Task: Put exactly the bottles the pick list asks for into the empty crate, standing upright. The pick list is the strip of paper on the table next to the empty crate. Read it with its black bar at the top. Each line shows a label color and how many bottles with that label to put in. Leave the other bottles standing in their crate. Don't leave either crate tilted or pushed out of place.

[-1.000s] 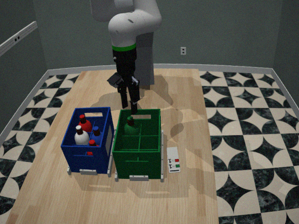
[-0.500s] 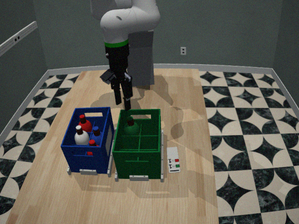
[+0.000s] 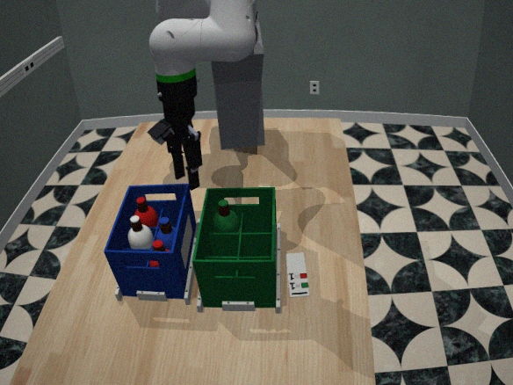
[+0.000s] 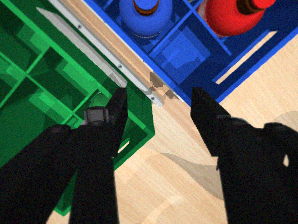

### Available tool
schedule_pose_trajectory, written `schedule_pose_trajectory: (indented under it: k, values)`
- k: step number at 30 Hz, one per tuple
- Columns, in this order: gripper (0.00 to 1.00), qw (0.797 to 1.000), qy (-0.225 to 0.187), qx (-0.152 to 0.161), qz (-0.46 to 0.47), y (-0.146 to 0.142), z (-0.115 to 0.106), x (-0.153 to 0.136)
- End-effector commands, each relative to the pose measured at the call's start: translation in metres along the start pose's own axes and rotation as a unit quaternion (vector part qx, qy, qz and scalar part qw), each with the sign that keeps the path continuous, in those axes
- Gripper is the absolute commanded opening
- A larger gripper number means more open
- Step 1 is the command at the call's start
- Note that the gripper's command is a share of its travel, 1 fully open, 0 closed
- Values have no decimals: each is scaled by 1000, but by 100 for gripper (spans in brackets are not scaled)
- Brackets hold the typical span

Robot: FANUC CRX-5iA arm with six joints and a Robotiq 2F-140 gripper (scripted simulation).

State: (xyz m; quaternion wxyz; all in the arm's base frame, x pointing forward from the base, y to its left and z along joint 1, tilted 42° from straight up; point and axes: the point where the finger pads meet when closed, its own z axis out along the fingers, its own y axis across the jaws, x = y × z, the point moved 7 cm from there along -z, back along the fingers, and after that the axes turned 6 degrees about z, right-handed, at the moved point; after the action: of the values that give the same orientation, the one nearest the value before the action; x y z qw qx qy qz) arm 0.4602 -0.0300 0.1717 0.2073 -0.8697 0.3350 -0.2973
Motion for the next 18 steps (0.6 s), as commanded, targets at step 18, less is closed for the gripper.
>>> schedule_pose_trajectory:
  k: [18]
  values:
    - [44,1000,-17,9,-2,63,3,65]
